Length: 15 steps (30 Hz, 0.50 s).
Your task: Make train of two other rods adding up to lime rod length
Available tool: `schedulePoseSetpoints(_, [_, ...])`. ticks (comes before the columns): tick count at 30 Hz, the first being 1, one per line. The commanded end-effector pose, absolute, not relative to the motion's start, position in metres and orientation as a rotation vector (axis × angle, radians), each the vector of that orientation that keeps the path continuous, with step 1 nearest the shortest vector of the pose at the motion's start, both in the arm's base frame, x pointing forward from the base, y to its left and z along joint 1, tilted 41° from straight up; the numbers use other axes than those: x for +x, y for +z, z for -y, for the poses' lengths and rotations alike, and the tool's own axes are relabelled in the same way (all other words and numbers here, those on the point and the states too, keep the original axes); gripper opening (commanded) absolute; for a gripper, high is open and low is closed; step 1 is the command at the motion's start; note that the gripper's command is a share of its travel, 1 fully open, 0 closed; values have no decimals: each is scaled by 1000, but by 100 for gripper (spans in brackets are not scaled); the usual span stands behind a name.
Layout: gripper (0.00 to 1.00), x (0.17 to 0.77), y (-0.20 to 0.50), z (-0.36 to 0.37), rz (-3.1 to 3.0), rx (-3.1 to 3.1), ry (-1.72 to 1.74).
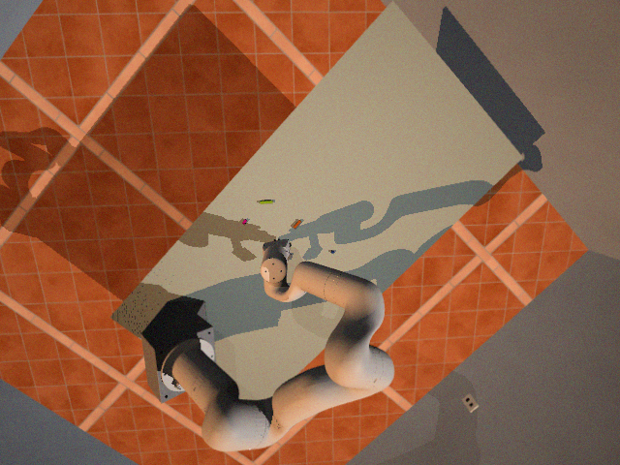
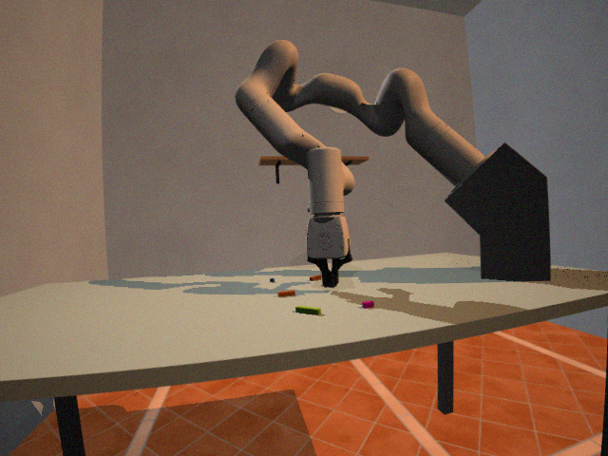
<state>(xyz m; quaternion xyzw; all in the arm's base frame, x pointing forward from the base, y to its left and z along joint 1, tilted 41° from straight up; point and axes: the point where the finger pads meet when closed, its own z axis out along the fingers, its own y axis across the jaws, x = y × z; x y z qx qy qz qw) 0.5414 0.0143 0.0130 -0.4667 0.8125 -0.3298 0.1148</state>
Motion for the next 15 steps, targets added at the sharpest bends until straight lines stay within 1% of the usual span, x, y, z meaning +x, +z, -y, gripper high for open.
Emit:
schedulePoseSetpoints(1, [4, 543, 11, -14, -2381, -1368, -967])
schedulePoseSetpoints(15, [4, 547, 5, -10, -2381, -1368, -967])
